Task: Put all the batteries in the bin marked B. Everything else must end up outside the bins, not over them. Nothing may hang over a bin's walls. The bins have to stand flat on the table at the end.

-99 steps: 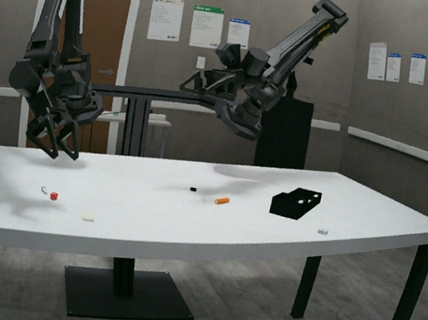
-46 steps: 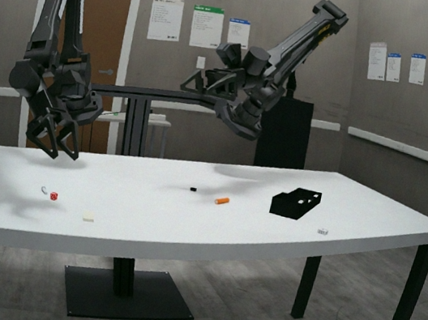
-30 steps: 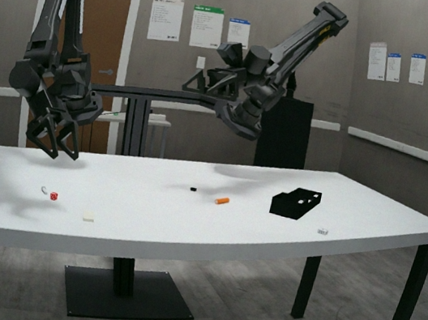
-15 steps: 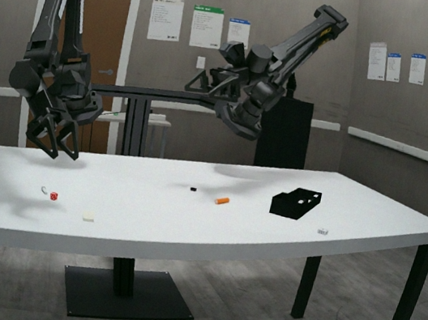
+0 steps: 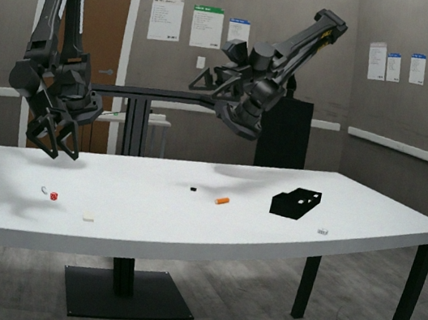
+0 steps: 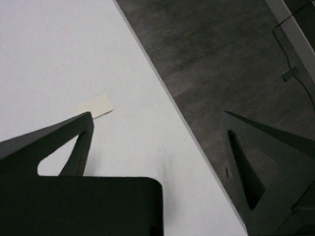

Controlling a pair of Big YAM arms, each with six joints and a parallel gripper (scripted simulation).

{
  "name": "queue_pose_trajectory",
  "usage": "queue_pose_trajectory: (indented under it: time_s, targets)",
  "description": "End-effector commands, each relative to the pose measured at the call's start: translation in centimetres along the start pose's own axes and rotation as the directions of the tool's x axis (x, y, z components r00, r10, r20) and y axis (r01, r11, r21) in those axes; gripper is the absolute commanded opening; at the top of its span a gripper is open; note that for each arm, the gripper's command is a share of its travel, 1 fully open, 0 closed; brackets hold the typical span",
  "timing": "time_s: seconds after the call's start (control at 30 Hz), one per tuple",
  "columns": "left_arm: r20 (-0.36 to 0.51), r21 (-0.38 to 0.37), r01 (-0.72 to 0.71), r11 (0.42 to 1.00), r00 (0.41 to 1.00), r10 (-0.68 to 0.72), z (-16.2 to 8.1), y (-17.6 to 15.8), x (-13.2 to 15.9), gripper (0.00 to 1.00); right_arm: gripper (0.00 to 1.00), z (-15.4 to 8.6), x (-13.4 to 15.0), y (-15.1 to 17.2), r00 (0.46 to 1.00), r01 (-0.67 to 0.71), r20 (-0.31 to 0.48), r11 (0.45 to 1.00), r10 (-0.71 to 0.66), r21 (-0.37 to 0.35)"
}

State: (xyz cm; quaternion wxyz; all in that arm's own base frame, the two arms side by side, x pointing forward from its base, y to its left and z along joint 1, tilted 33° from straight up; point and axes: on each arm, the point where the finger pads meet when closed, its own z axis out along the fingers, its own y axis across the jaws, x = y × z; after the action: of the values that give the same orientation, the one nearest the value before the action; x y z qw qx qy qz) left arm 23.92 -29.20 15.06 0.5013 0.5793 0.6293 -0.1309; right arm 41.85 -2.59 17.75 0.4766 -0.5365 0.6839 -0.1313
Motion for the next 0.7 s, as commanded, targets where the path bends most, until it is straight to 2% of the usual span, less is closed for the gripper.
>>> queue_pose_trajectory:
  time_s: [0.0,0.67]
  targets:
    - [0.014,-0.003,0.016,1.000,1.000,-0.016,-0.4,1.3,-2.3,1.00,1.00,-0.1,-0.2,-0.3,1.000,0.004,0.002,1.000,-0.004,0.006]
    - [-0.087,0.057,0.081,0.995,0.993,-0.076,-3.7,0.2,-1.7,1.00,1.00,-0.1,-0.2,-0.3,1.000,0.004,0.002,1.000,-0.004,0.006]
